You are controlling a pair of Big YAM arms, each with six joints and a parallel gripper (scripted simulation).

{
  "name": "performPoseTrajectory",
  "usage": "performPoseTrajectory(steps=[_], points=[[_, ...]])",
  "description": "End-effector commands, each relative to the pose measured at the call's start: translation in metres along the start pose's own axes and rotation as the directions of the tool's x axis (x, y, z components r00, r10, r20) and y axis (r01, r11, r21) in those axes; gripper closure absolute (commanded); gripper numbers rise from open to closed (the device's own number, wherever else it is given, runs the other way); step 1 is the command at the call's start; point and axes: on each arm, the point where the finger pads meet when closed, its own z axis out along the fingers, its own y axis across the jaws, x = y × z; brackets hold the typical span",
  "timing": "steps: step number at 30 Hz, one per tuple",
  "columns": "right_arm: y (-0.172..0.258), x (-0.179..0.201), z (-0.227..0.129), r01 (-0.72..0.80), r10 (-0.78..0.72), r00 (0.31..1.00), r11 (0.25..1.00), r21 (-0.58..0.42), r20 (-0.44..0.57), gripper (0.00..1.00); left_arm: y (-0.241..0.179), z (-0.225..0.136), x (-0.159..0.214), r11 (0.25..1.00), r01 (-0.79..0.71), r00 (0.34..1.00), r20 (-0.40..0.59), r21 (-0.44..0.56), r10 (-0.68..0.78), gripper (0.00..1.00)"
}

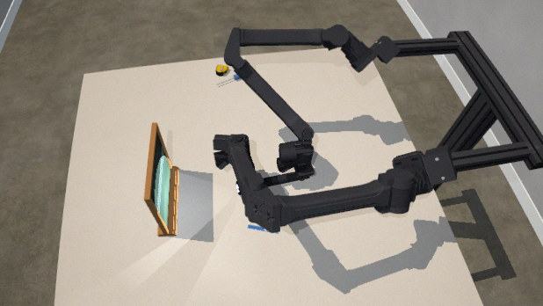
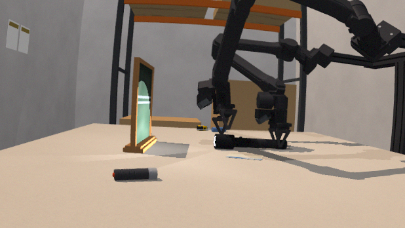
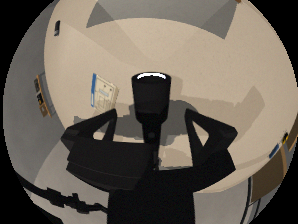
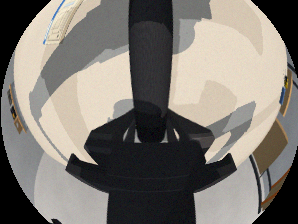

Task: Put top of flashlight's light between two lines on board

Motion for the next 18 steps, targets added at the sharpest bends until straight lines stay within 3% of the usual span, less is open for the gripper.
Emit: performPoseTrajectory(steps=[1, 8, 9, 10, 13, 18], points=[[-0.012, 0.017, -0.004, 0.036, -0.036, 0.999, 0.999, 0.007, -0.030, 0.71, 0.002, 0.014, -0.009, 1.000, 0.014, 1.000, -0.003, -0.008, -0.014, 0.00], [-0.012, 0.017, -0.004, 0.036, -0.036, 0.999, 0.999, 0.007, -0.030, 0.71, -0.002, 0.014, -0.002, 1.000, -0.006, 1.000, 0.008, 0.005, 0.006, 0.00], [-0.012, 0.017, -0.004, 0.036, -0.036, 0.999, 0.999, 0.007, -0.030, 0.71, 0.006, 0.026, -0.004, 1.000, 0.005, 1.000, -0.005, -0.008, -0.005, 0.00], [-0.012, 0.017, -0.004, 0.036, -0.036, 0.999, 0.999, 0.007, -0.030, 0.71, -0.001, 0.015, -0.005, 1.000, -0.002, 1.000, 0.011, 0.007, 0.001, 0.00], [-0.012, 0.017, -0.004, 0.036, -0.036, 0.999, 0.999, 0.007, -0.030, 0.71, 0.003, 0.034, 0.000, 1.000, -0.003, 1.000, -0.006, -0.008, 0.002, 0.00], [-0.012, 0.017, -0.004, 0.036, -0.036, 0.999, 0.999, 0.007, -0.030, 0.71, 0.003, 0.019, -0.015, 1.000, 0.013, 1.000, 0.020, 0.012, -0.013, 0.00]])
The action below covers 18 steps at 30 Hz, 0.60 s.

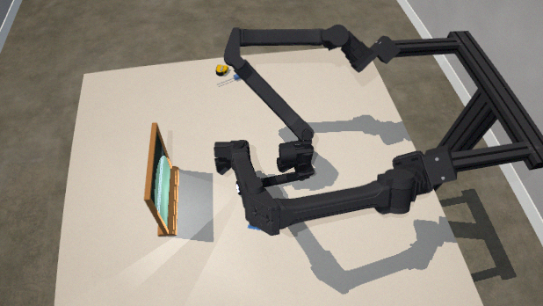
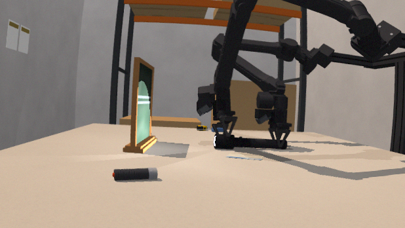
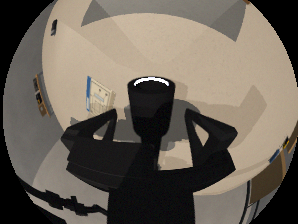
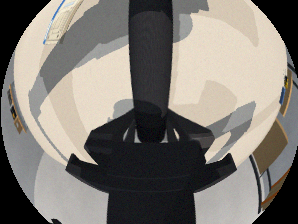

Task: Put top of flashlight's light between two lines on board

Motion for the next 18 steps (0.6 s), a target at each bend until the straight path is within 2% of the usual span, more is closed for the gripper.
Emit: performPoseTrajectory(steps=[1, 3, 7, 11, 12, 18], points=[[-0.012, 0.017, -0.004, 0.036, -0.036, 0.999, 0.999, 0.007, -0.030, 0.71, 0.005, 0.003, -0.011, 1.000, 0.001, 1.000, 0.011, 0.003, -0.001, 0.00], [-0.012, 0.017, -0.004, 0.036, -0.036, 0.999, 0.999, 0.007, -0.030, 0.71, 0.004, 0.017, 0.001, 1.000, -0.016, 1.000, -0.004, -0.007, 0.016, 0.00], [-0.012, 0.017, -0.004, 0.036, -0.036, 0.999, 0.999, 0.007, -0.030, 0.71, 0.004, 0.023, 0.001, 1.000, -0.016, 1.000, -0.004, -0.008, 0.016, 0.00], [-0.012, 0.017, -0.004, 0.036, -0.036, 0.999, 0.999, 0.007, -0.030, 0.71, 0.001, 0.015, -0.007, 1.000, -0.013, 1.000, 0.015, 0.008, 0.012, 0.00], [-0.012, 0.017, -0.004, 0.036, -0.036, 0.999, 0.999, 0.007, -0.030, 0.71, 0.000, 0.004, -0.016, 1.000, -0.004, 1.000, 0.031, 0.020, 0.003, 0.51], [-0.012, 0.017, -0.004, 0.037, -0.037, 0.999, 0.999, 0.007, -0.031, 0.71, -0.002, 0.000, -0.022, 1.000, 0.007, 0.999, 0.039, 0.024, -0.008, 0.51]])
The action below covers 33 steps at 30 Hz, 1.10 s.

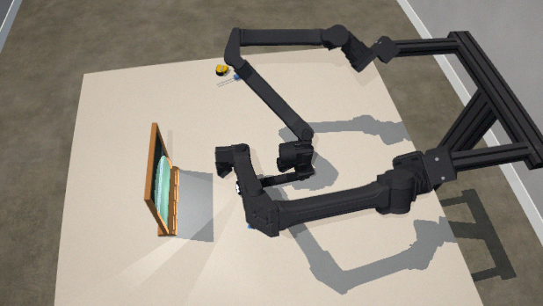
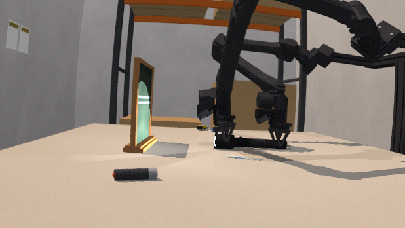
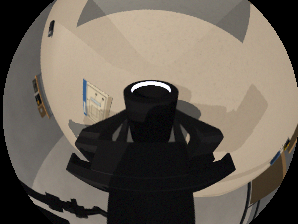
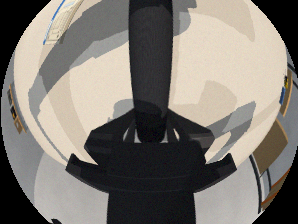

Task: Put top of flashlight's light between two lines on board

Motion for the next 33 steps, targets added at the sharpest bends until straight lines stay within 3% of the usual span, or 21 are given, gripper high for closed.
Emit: performPoseTrajectory(steps=[1, 5, 8, 15, 16, 28, 29, 33], points=[[-0.012, 0.017, -0.004, 0.037, -0.037, 0.999, 0.999, 0.007, -0.031, 0.71, -0.002, -0.017, -0.022, 1.000, 0.012, 0.999, 0.034, 0.022, -0.012, 0.51], [-0.012, 0.017, -0.004, 0.037, -0.037, 0.999, 0.999, 0.007, -0.031, 0.71, -0.002, -0.017, -0.022, 1.000, 0.012, 0.999, 0.034, 0.022, -0.013, 0.51], [-0.012, 0.017, -0.004, 0.037, -0.037, 0.999, 0.999, 0.007, -0.031, 0.71, 0.014, 0.008, -0.015, 0.999, -0.003, 1.000, 0.007, 0.038, 0.003, 0.51], [-0.012, 0.017, -0.004, 0.037, -0.037, 0.999, 0.999, 0.007, -0.031, 0.71, 0.005, -0.006, -0.017, 0.993, -0.008, 1.000, 0.024, 0.116, 0.005, 0.51], [-0.012, 0.017, -0.004, 0.037, -0.037, 0.999, 0.999, 0.006, -0.031, 0.71, 0.012, 0.007, -0.015, 0.994, 0.001, 1.000, 0.008, 0.112, -0.002, 0.51], [-0.011, 0.018, -0.004, 0.038, -0.038, 0.999, 0.999, 0.002, -0.031, 0.71, 0.010, 0.007, -0.017, 0.967, 0.002, 1.000, 0.011, 0.255, -0.005, 0.51], [-0.011, 0.018, -0.004, 0.038, -0.038, 0.999, 0.999, 0.002, -0.031, 0.71, 0.001, -0.006, -0.019, 0.961, 0.000, 1.000, 0.024, 0.276, -0.007, 0.51], [-0.011, 0.019, -0.004, 0.040, -0.040, 0.999, 0.999, 0.001, -0.033, 0.71, 0.010, 0.007, -0.017, 0.957, 0.002, 1.000, 0.013, 0.291, -0.006, 0.51]])
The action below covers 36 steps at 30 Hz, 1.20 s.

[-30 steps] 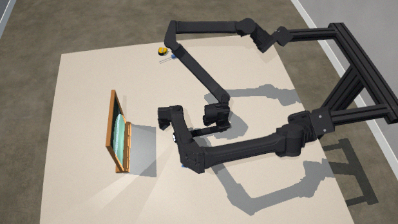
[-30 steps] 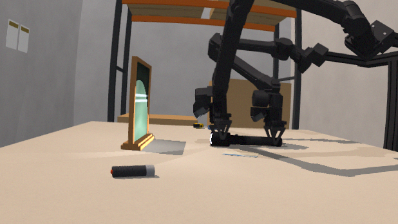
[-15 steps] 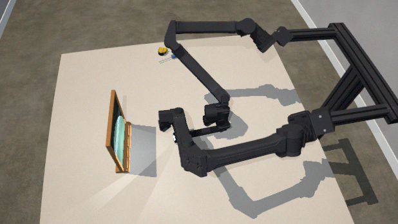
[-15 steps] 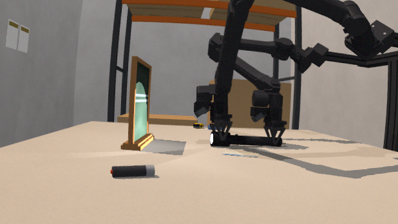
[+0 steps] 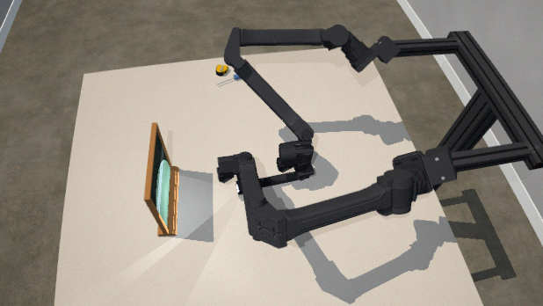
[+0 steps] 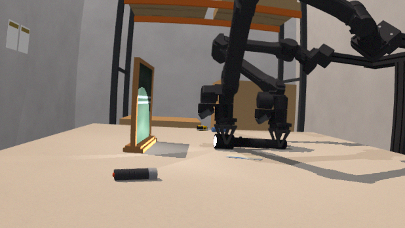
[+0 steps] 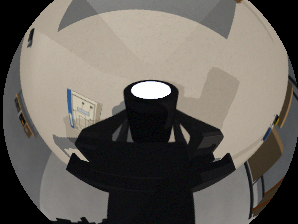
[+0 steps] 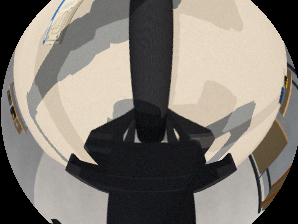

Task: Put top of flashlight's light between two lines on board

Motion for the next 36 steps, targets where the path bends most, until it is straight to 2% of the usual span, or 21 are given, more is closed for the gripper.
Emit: performPoseTrajectory(steps=[1, 13, 29, 36], points=[[-0.010, 0.019, -0.003, 0.036, -0.037, 0.999, 0.999, -0.003, -0.032, 0.71, 0.013, 0.004, -0.016, 0.999, 0.014, 1.000, 0.017, 0.035, -0.014, 0.51], [-0.009, 0.019, -0.003, 0.036, -0.036, 0.999, 0.999, -0.003, -0.032, 0.71, 0.004, 0.001, -0.018, 0.984, 0.018, 0.999, 0.026, 0.178, -0.023, 0.51], [-0.008, 0.016, -0.003, 0.034, -0.034, 0.999, 0.999, -0.004, -0.027, 0.71, 0.013, 0.005, -0.023, 0.943, 0.030, 0.999, 0.029, 0.332, -0.042, 0.51], [-0.007, 0.018, -0.003, 0.037, -0.037, 0.999, 0.999, -0.004, -0.030, 0.71, 0.011, 0.007, -0.021, 0.927, 0.055, 0.998, 0.016, 0.370, -0.065, 0.51]])
